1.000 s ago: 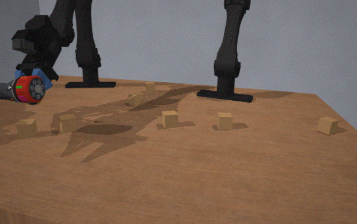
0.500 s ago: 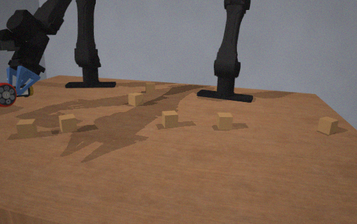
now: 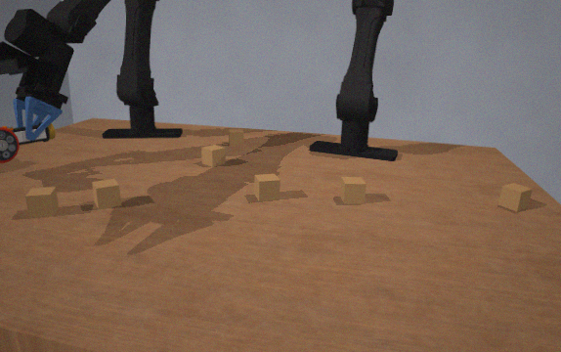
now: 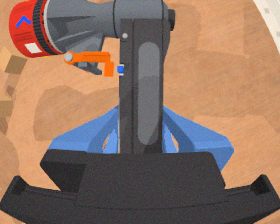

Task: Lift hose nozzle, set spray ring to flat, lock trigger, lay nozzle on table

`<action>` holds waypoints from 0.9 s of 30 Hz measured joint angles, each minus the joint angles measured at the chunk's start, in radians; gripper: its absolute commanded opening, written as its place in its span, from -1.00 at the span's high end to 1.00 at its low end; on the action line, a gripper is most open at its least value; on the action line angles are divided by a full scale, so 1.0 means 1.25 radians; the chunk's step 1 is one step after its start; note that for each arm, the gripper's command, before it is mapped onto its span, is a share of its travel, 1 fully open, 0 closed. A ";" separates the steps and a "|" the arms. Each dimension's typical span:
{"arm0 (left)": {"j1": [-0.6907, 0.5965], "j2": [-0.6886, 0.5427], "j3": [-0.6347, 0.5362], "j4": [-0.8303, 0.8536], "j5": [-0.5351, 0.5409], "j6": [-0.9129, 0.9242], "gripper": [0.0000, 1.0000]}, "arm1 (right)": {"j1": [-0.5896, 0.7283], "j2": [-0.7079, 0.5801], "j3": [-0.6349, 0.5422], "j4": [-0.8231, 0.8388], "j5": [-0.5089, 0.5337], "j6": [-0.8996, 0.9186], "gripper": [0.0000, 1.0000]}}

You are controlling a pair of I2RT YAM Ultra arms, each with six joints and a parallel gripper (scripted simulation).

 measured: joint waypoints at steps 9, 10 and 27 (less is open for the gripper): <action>0.000 0.000 0.000 0.000 0.000 0.000 0.26 | 0.000 0.007 -0.060 0.050 -0.001 0.000 0.29; 0.000 0.000 0.000 0.000 0.000 0.000 0.26 | -0.001 0.010 -0.066 0.047 -0.001 0.000 0.29; 0.000 0.000 0.000 0.000 0.000 0.000 0.26 | -0.001 0.043 -0.095 0.116 -0.001 0.000 0.29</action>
